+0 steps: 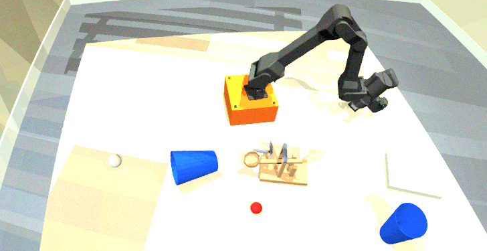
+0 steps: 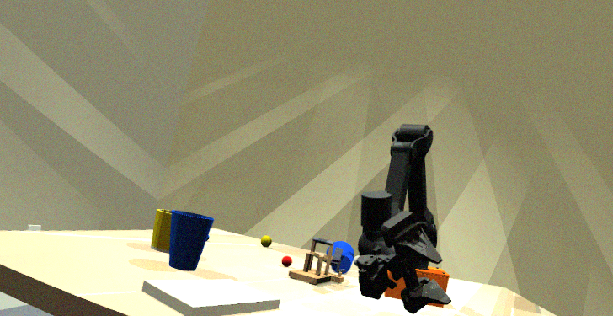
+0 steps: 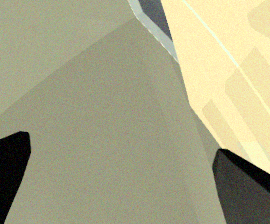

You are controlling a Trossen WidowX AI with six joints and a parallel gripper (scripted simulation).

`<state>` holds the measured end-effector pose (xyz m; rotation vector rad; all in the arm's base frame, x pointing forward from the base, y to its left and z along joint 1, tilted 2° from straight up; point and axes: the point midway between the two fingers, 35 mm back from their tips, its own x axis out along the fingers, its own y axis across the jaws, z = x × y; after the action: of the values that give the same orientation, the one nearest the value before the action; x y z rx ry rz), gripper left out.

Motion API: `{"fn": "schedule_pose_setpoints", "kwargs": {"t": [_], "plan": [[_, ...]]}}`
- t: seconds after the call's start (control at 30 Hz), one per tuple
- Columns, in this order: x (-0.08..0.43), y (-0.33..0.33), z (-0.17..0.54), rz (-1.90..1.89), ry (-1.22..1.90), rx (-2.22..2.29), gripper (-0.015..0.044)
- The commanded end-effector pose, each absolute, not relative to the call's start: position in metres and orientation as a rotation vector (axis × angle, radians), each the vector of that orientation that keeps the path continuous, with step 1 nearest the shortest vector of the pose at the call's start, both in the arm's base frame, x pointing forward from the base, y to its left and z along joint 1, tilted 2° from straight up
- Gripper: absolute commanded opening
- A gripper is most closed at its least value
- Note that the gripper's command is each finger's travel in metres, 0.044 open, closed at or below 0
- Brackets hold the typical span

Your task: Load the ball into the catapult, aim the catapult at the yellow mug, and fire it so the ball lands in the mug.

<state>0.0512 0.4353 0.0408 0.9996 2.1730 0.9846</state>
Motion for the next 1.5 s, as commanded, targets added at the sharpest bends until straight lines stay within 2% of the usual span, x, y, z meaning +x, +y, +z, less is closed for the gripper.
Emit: {"fn": "schedule_pose_setpoints", "kwargs": {"t": [0.0, 0.03, 0.7, 1.07, 1.47], "plan": [[0.052, 0.435, 0.041, 0.986, 2.167, 1.0, 0.0426], [0.056, 0.436, 0.041, 0.989, 2.148, 1.0, 0.044], [0.194, 0.403, 0.038, 0.971, 1.493, 0.763, 0.044], [0.257, 0.349, 0.039, 0.887, 1.258, 0.468, 0.044], [0.297, 0.269, 0.044, 0.796, 1.139, 0.07, 0.044]]}}
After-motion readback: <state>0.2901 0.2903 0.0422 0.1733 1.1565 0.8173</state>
